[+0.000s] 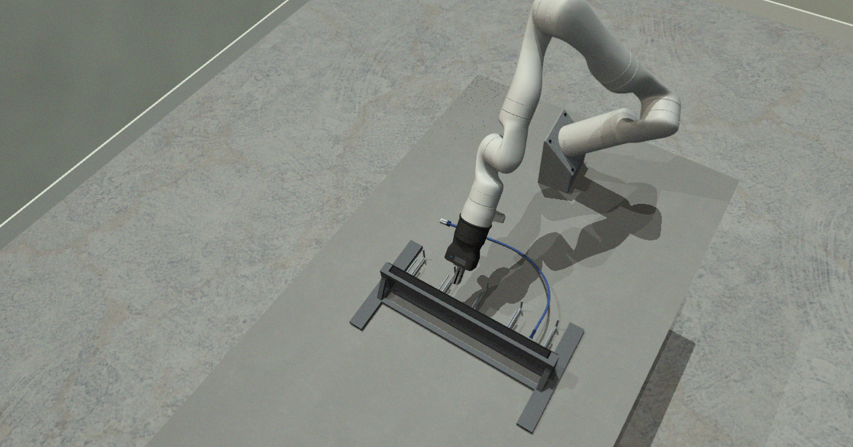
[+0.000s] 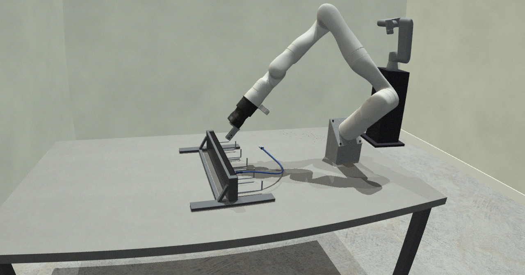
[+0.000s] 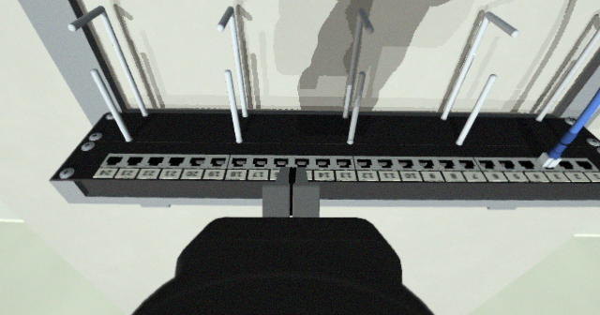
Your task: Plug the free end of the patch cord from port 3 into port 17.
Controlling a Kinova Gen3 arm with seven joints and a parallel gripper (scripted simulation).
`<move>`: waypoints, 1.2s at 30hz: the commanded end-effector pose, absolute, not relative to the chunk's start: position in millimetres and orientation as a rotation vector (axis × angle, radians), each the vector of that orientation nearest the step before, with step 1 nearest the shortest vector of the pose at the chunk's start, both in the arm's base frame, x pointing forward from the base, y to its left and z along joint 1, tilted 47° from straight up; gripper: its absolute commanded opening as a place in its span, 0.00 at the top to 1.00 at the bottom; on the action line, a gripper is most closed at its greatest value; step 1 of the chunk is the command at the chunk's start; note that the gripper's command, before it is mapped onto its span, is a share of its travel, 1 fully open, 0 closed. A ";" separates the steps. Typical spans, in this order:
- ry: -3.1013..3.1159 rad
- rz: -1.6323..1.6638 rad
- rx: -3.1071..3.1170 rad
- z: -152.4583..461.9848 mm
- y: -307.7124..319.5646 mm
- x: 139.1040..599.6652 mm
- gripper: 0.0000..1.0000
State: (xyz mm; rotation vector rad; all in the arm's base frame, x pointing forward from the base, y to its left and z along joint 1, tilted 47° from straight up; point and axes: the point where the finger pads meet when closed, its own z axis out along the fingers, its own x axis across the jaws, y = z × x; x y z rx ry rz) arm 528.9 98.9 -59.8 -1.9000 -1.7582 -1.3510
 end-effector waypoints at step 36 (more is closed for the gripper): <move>-1.736 -1.360 -1.917 -56.9 96.1 533.1 1.00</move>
